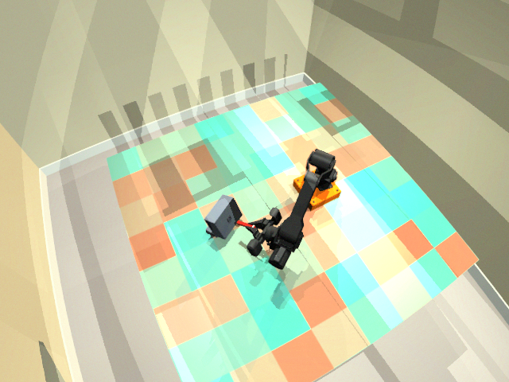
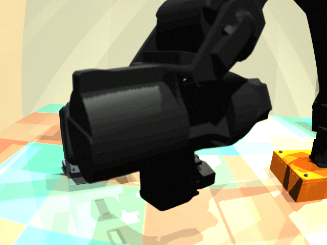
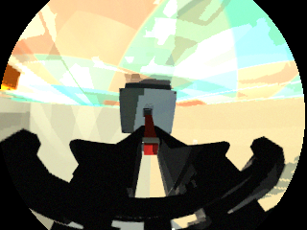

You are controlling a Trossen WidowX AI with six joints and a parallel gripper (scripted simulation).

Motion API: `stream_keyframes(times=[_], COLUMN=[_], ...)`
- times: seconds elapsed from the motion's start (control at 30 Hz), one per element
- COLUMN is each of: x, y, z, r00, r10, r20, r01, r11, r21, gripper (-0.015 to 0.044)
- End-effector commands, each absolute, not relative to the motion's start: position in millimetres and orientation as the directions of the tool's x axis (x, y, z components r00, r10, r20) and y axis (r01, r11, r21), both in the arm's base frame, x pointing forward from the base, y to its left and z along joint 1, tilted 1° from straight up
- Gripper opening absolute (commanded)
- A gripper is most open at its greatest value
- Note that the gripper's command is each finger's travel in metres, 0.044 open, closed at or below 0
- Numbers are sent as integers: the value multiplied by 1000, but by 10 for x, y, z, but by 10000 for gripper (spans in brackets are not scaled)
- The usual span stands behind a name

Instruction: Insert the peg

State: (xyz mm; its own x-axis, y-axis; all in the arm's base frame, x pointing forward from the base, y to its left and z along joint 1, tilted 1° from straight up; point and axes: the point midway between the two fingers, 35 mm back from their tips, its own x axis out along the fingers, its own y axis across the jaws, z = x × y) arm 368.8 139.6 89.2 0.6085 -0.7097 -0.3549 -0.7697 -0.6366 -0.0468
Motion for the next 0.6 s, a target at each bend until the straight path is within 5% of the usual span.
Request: stream_keyframes(times=[0.0, 0.57], x=[3713, 3771], y=[1351, 1282], z=[894, 863], r00=[611, 619], r10=[-712, -713], r20=[-345, -330], r01=[-767, -762], r11=[-640, -646], r21=[-40, -34], gripper=[0, 0])
